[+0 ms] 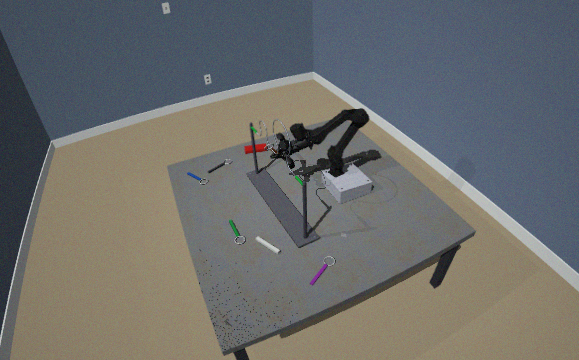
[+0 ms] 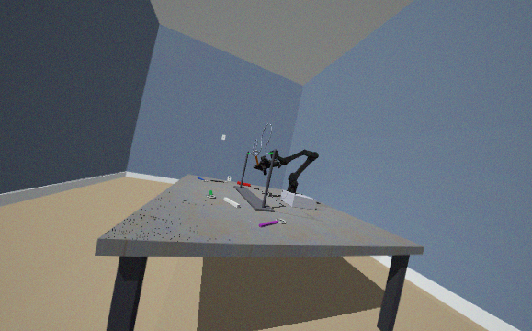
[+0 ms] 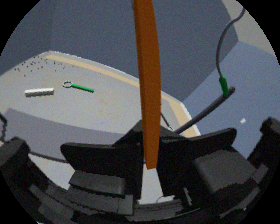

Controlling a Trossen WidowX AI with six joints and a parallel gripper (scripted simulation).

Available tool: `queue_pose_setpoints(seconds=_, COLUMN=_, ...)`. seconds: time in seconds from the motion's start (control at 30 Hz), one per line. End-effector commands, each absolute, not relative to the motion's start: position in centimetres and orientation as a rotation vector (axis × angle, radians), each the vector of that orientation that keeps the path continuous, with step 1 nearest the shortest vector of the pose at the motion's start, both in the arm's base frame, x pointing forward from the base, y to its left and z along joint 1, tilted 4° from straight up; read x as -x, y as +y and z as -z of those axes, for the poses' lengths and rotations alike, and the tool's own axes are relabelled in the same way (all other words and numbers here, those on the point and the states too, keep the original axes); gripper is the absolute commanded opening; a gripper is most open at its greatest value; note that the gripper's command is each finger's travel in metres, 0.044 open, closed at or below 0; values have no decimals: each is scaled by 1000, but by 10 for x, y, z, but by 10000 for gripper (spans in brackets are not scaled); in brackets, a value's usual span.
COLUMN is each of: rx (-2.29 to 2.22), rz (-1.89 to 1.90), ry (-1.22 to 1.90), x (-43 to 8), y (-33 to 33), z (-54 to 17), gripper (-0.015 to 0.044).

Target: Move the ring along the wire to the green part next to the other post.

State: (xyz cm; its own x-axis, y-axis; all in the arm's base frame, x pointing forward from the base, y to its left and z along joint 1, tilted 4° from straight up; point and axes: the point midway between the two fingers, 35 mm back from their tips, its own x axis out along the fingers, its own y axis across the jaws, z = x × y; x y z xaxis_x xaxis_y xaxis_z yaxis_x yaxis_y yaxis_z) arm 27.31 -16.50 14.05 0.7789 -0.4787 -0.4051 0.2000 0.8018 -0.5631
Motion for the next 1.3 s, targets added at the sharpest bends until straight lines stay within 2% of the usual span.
queue_pose_setpoints(seconds=0.0, rx=429, rz=374, ry=561, x=-274, y=-153, z=-137, gripper=-150)
queue_pose_setpoints(seconds=0.63, rx=109, rz=300, ry=563, x=-281, y=-100, z=-123, gripper=-150)
queue_pose_setpoints(seconds=1.27, rx=13, rz=276, ry=561, x=-286, y=-71, z=-122, gripper=-150)
